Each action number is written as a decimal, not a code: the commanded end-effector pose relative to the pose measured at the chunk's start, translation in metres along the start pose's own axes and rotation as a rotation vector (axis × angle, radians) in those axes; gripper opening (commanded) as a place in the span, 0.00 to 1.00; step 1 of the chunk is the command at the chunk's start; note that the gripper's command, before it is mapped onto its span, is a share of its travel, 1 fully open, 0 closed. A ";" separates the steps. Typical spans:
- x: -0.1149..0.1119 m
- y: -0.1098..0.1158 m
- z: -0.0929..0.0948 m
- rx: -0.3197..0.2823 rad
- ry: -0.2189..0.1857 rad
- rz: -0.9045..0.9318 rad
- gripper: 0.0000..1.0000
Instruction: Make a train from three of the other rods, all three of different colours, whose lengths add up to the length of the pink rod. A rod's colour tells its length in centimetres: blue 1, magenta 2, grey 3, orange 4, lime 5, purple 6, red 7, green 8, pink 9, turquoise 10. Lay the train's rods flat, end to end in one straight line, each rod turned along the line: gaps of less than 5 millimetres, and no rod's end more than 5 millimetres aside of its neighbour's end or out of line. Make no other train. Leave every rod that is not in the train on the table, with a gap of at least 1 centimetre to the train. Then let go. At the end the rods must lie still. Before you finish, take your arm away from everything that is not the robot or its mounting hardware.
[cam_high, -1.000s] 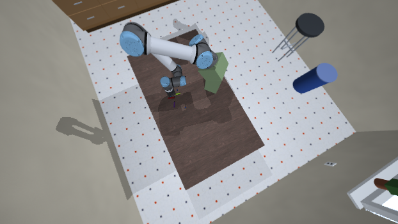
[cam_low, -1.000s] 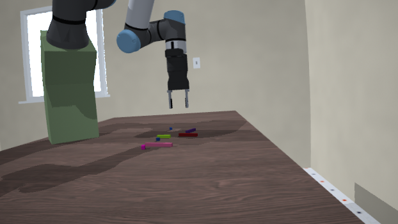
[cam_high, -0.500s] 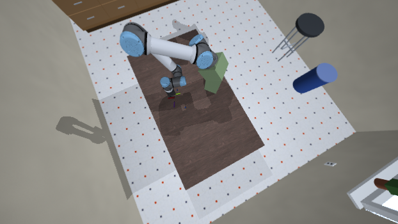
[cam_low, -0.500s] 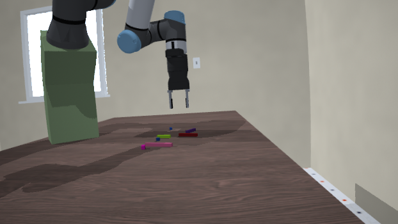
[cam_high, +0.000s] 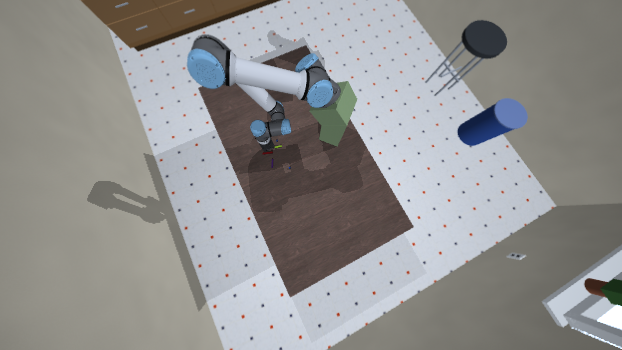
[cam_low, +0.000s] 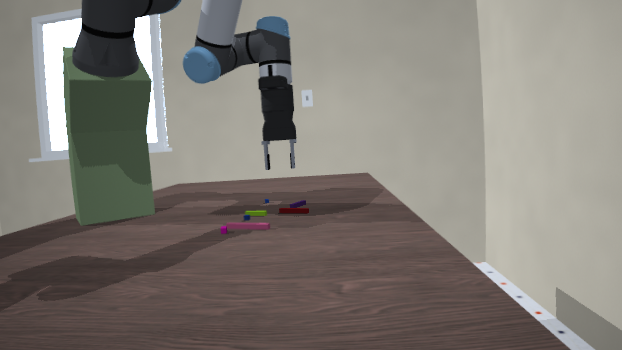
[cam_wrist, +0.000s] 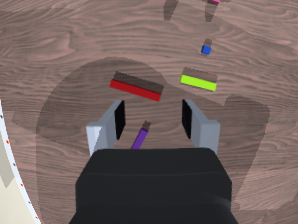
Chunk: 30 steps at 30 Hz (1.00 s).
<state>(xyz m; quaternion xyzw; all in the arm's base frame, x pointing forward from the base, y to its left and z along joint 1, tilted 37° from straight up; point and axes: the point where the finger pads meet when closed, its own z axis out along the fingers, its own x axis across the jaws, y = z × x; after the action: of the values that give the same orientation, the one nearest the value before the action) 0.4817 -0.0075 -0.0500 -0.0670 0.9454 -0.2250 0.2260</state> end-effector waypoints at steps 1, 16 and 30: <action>0.000 0.000 0.000 0.000 -0.001 0.000 1.00; 0.000 0.000 0.000 0.000 -0.001 0.000 1.00; 0.000 0.000 0.000 0.000 -0.001 0.000 1.00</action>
<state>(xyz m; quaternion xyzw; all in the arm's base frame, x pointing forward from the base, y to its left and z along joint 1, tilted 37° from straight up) 0.4817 -0.0075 -0.0500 -0.0670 0.9454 -0.2250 0.2260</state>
